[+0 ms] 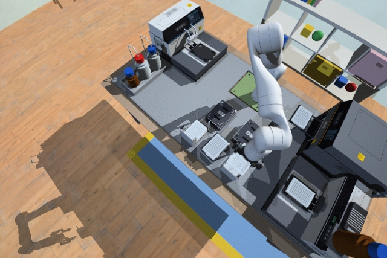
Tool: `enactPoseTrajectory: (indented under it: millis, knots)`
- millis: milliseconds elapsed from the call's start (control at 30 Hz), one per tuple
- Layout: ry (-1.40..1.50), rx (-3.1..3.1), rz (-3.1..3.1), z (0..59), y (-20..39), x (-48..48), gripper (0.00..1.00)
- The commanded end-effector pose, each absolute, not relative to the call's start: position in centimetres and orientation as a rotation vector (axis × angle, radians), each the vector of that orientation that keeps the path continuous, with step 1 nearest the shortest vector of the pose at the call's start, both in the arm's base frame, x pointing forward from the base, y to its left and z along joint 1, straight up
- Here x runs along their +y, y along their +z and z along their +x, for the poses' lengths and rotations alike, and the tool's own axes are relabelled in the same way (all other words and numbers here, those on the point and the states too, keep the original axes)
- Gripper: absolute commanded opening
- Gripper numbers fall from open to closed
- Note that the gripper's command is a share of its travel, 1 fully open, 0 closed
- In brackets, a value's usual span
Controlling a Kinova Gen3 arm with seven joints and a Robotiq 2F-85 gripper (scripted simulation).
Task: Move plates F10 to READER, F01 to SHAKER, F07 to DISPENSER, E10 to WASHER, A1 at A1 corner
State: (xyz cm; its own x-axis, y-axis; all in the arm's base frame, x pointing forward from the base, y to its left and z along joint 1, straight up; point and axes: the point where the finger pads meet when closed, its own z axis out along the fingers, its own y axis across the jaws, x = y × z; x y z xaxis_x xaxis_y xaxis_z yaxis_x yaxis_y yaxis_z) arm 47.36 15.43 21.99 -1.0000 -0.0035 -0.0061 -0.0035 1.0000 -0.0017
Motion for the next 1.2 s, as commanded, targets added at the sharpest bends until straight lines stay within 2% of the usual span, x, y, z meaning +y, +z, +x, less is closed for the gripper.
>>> enactPoseTrajectory:
  millis: [0, 333, 1167]
  knots:
    - [-0.002, 3.133, -0.005, 47.4, 22.4, 15.4, 0.94]
    - [-0.002, 3.133, -0.024, 47.1, 22.4, 15.4, 0.94]
    - [-0.004, 3.118, -0.318, 39.7, 22.3, 13.5, 0.94]
